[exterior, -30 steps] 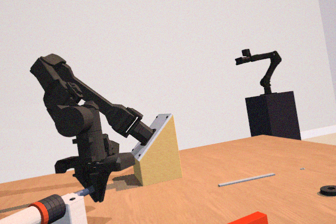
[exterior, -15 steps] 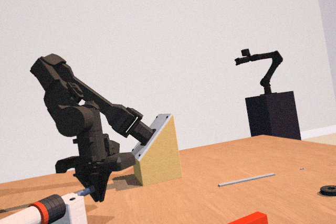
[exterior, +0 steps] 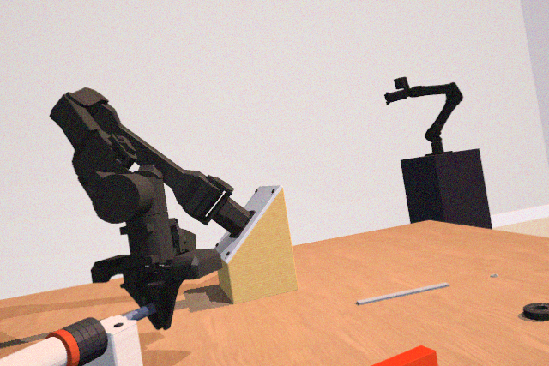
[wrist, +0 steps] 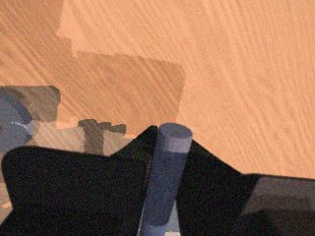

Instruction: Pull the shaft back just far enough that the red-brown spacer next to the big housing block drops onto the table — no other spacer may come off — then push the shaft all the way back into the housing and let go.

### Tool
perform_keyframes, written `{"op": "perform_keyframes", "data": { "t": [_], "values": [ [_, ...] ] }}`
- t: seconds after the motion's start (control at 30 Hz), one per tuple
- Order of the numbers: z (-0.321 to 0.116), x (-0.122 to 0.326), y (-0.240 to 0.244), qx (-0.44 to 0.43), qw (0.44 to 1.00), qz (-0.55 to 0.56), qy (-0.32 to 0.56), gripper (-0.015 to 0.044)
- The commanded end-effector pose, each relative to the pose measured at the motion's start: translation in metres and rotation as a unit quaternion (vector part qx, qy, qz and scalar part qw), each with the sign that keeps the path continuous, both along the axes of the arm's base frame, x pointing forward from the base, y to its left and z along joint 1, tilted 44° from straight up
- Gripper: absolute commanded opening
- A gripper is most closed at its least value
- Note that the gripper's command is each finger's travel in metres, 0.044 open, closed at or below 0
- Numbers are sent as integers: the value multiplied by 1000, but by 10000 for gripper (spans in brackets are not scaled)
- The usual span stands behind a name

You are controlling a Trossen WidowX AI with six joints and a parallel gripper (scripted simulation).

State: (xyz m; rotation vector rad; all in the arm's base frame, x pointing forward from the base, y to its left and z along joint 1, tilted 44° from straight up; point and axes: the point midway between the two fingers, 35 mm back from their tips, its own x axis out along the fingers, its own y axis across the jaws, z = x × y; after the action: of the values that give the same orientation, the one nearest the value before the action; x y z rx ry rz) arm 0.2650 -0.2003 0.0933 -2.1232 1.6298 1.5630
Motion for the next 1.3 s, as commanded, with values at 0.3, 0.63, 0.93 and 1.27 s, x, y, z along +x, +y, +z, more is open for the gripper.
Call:
{"op": "perform_keyframes", "data": {
  "t": [0.3,0.63,0.93,1.27],
  "values": [
    [-1,-2,1,1,1000,-1,0,0],
    [-2,-2,2,1,1000,-1,0,0],
    [-2,-3,3,1,1000,-1,0,0],
    [-3,-3,3,1,1000,-1,0,0]
  ]
}}
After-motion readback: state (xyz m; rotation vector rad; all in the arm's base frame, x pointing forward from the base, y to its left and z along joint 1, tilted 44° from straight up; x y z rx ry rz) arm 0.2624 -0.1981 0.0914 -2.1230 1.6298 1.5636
